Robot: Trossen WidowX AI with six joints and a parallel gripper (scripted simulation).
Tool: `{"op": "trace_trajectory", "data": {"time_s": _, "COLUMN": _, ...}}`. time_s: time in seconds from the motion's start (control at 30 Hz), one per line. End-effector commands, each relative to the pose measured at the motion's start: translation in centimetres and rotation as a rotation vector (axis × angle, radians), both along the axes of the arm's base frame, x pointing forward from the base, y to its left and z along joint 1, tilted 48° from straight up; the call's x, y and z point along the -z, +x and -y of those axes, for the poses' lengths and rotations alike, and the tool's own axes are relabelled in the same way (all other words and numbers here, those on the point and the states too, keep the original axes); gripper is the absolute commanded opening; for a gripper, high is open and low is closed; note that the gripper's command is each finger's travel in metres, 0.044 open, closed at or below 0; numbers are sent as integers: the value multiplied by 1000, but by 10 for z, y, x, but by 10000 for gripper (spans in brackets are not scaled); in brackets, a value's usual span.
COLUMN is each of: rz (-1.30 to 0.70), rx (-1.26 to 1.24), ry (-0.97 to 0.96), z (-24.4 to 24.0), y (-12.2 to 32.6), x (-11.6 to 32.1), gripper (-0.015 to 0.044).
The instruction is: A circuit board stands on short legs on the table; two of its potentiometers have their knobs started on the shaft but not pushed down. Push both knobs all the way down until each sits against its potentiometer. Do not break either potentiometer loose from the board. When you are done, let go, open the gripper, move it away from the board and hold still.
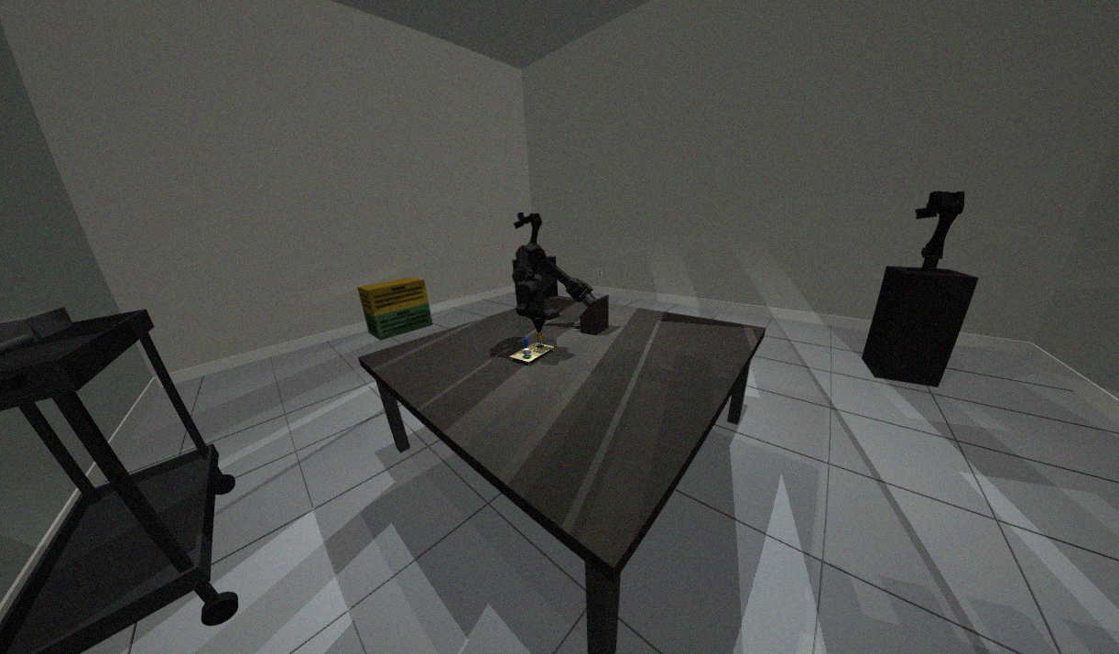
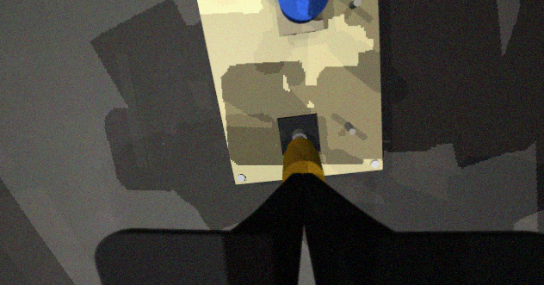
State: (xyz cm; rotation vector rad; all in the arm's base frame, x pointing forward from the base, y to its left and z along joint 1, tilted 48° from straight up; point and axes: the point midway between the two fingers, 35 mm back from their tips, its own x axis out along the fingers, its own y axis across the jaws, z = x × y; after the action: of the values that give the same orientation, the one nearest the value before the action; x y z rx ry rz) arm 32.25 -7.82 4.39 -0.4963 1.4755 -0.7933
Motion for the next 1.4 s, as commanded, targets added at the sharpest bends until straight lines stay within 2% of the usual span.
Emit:
{"op": "trace_trajectory", "data": {"time_s": 0.0, "rz": -2, "rx": -4, "ry": -5, "z": 1, "y": 0, "x": 0, "gripper": 0}}
{"op": "trace_trajectory", "data": {"time_s": 1.37, "rz": -2, "rx": -4, "ry": -6, "z": 8, "y": -1, "x": 7, "gripper": 0}}
